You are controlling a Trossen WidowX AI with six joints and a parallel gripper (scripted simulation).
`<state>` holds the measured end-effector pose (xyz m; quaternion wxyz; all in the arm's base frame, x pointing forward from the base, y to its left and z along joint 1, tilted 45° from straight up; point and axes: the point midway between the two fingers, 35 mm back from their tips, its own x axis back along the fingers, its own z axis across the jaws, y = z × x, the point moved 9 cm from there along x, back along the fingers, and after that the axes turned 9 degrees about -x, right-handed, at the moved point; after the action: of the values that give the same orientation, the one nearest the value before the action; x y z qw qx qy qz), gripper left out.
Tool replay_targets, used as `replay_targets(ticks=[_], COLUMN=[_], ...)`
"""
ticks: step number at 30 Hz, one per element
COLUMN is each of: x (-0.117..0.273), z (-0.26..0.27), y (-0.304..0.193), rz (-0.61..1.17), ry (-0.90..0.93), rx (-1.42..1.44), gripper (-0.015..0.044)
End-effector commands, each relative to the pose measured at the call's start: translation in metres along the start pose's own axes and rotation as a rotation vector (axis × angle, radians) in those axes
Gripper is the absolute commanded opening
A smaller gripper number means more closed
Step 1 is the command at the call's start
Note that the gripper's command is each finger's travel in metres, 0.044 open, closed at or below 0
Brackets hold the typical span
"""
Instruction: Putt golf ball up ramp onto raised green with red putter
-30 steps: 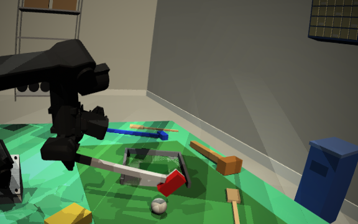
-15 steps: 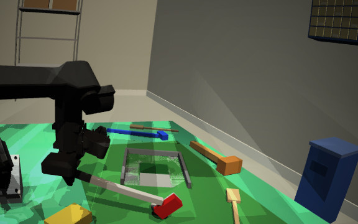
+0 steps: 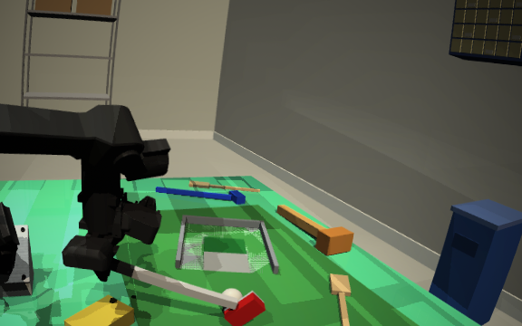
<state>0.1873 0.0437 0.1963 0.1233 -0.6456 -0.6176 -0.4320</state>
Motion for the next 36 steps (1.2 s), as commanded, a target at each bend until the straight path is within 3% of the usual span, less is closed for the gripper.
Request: replay_targets(ticks=[1, 17, 29, 36], x=[-0.006, -0.011, -0.013, -0.012], z=[0.0, -0.001, -0.031, 0.001], y=[-0.001, 0.0, 0.004, 0.006], rz=[-0.008, 0.0, -0.009, -0.001], ry=[-0.008, -0.002, -0.01, 0.005], rx=[0.006, 0.0, 0.006, -0.001], gripper=[0.0, 0.0, 0.0, 0.0])
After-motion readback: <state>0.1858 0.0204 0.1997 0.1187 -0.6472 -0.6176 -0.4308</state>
